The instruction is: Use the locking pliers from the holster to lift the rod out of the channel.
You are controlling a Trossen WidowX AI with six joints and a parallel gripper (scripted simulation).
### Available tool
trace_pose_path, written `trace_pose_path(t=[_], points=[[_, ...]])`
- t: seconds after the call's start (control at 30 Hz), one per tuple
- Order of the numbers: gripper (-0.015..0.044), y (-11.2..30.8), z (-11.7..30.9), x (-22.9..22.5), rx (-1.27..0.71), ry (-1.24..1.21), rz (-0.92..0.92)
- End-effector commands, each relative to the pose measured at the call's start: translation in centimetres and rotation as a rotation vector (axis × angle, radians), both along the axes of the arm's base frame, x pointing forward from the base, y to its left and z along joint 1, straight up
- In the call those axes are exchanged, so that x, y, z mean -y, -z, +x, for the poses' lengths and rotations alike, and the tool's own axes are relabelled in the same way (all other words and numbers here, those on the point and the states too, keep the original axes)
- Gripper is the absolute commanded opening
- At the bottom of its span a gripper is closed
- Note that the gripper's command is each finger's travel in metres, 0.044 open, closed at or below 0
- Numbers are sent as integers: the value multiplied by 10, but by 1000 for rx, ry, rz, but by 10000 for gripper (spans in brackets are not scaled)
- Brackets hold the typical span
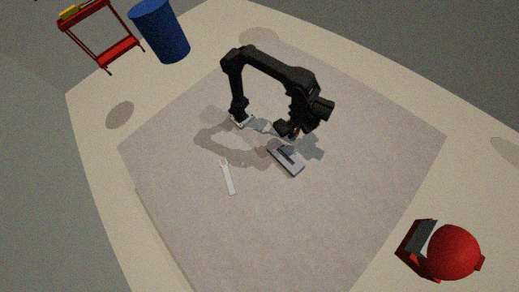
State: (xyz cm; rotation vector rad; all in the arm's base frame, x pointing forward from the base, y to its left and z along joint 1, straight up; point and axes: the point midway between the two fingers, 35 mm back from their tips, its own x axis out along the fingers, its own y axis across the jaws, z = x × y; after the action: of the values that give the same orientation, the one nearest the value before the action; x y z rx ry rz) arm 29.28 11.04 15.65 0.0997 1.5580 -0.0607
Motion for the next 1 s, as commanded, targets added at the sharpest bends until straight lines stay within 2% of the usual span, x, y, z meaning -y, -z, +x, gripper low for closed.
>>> trace_pose_path(t=[0.0,0.97], points=[[321,-3,4,4,7,-12,7],[321,-3,22,47,9,-101,3]])
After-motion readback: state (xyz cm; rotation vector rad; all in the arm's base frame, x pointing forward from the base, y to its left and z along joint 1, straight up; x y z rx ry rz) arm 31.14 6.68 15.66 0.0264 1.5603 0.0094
